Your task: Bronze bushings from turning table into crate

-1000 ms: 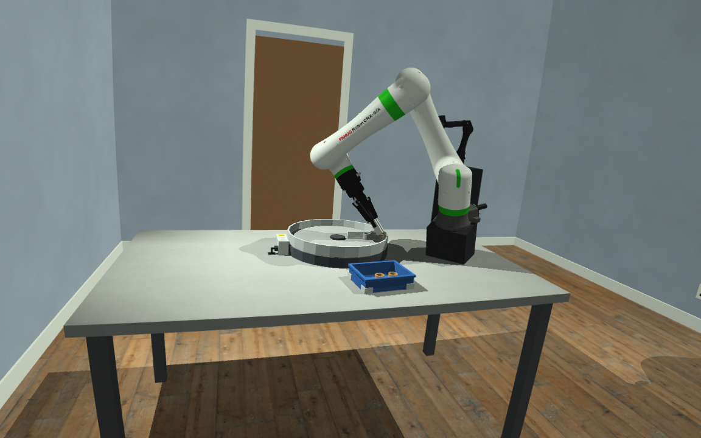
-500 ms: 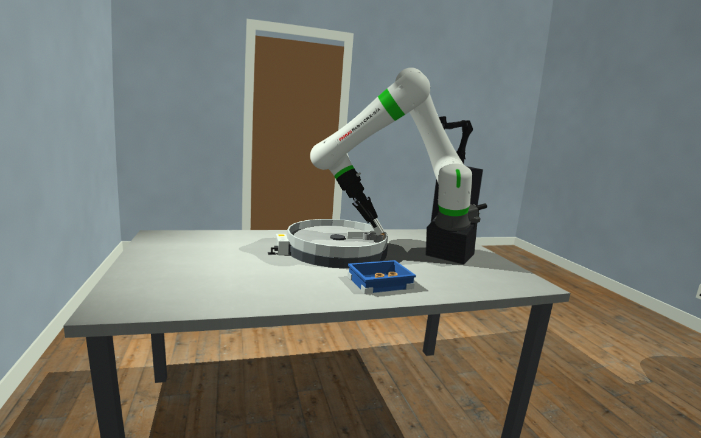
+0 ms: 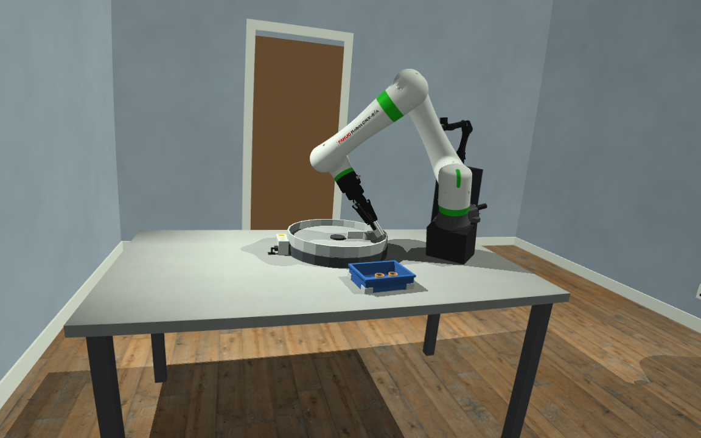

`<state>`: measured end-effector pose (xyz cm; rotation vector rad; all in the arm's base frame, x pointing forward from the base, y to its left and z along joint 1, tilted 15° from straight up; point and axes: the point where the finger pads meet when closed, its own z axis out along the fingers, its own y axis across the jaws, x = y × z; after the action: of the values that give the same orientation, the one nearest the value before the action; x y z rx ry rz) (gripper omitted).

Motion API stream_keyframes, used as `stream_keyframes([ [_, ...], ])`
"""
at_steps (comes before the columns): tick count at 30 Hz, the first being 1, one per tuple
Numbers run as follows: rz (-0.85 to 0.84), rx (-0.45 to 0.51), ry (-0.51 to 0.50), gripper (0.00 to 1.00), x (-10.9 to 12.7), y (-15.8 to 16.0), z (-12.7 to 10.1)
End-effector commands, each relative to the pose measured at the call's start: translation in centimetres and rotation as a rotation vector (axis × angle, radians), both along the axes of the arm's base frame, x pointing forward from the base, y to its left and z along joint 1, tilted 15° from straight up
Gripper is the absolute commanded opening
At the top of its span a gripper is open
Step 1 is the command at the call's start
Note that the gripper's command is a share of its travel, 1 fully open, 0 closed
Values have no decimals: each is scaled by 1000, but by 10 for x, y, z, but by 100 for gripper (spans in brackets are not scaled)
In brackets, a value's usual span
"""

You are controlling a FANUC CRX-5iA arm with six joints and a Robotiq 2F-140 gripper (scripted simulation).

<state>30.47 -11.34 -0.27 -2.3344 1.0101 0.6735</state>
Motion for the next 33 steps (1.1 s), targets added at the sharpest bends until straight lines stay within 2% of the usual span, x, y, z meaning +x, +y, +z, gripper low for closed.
stream_keyframes([
  [1, 0, 0, 0, 6, 0, 0, 0],
  [28, 0, 0, 0, 6, 0, 0, 0],
  [29, 0, 0, 0, 0, 0, 0, 0],
  [33, 0, 0, 0, 0, 0, 0, 0],
])
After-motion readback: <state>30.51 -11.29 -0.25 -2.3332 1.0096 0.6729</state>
